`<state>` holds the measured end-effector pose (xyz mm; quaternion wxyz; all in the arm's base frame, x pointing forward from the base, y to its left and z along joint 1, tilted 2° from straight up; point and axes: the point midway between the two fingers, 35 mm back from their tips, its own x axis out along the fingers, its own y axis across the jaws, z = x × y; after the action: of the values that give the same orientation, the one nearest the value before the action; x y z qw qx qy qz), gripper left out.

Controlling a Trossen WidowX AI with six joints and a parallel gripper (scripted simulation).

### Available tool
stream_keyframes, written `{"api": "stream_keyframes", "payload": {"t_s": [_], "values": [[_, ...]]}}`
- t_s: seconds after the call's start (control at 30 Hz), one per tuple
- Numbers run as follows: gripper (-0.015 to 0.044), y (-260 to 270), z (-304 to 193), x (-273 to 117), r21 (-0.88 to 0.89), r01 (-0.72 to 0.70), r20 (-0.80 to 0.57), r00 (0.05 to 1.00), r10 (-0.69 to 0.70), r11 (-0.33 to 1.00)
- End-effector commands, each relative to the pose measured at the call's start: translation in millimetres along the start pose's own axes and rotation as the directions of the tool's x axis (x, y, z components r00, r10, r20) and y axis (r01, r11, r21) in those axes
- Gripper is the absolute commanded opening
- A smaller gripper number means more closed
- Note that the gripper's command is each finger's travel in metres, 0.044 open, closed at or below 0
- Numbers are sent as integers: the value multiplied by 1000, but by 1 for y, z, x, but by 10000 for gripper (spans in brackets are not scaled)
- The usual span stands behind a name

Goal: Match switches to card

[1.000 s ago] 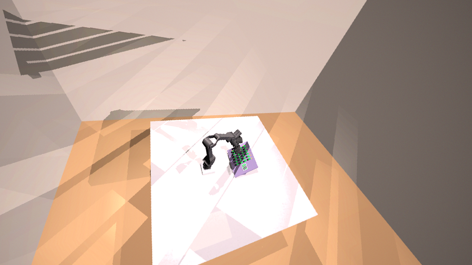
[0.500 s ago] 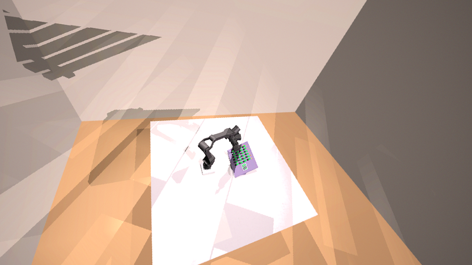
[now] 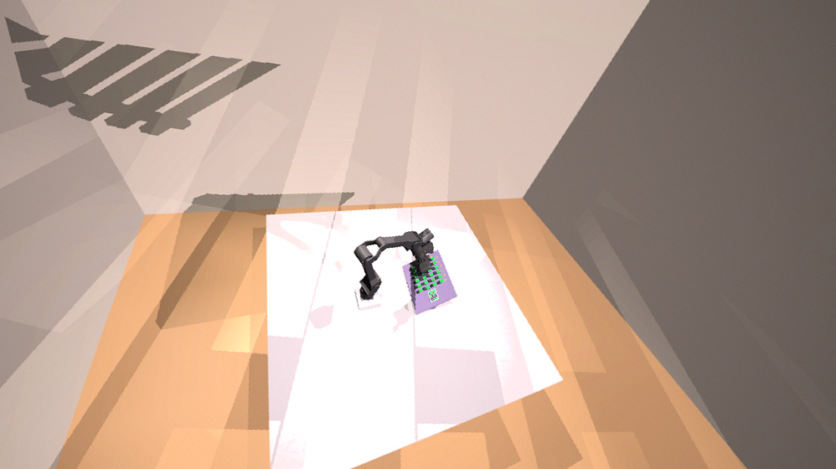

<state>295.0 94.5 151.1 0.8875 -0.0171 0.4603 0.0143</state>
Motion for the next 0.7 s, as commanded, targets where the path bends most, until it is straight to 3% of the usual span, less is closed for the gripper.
{"api": "stream_keyframes", "payload": {"t_s": [0.0, 0.67], "values": [[0, 0, 0, 5, -5, -6, -1, 1000, 6, 1000], [0, 0, 1, 28, -5, -6, 0, 1000, 6, 1000]]}}
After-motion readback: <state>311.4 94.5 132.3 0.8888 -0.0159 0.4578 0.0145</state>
